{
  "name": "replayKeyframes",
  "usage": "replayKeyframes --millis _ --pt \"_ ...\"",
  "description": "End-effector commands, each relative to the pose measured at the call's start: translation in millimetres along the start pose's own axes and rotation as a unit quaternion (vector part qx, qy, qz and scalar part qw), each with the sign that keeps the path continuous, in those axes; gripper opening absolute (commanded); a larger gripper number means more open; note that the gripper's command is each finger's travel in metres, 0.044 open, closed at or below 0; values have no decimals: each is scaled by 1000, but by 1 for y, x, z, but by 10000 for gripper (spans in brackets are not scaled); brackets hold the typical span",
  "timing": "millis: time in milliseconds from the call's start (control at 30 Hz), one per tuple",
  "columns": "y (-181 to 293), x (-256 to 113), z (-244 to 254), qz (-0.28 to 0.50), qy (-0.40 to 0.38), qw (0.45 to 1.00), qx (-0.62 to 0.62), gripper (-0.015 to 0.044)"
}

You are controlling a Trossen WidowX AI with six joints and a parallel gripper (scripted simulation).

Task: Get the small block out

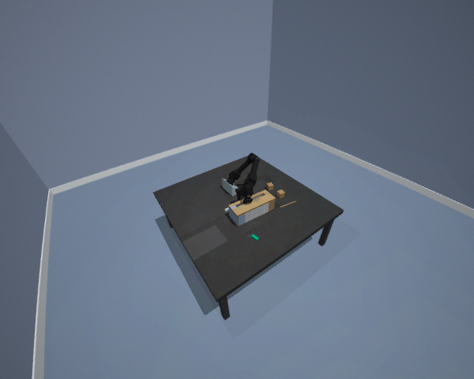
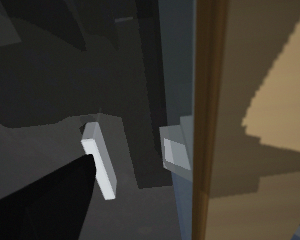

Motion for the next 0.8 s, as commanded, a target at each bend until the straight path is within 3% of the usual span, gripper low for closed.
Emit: replayKeyframes --millis 0,633,767 --pt "11 3 -2 3 1 1000 -2 400" --pt "55 19 -11 4 1 1000 -2 400" --pt "61 -5 -13 3 0 1000 -1 400"
Point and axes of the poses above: the point midway between the two fingers, 35 mm back from their tips, its own x axis out along the fingers, its own z axis across the jaws, y = z × x, the point moved 4 cm from there along -x, back along the fingers, and after that the axes turned 11 degrees about x, right-handed, at the moved point
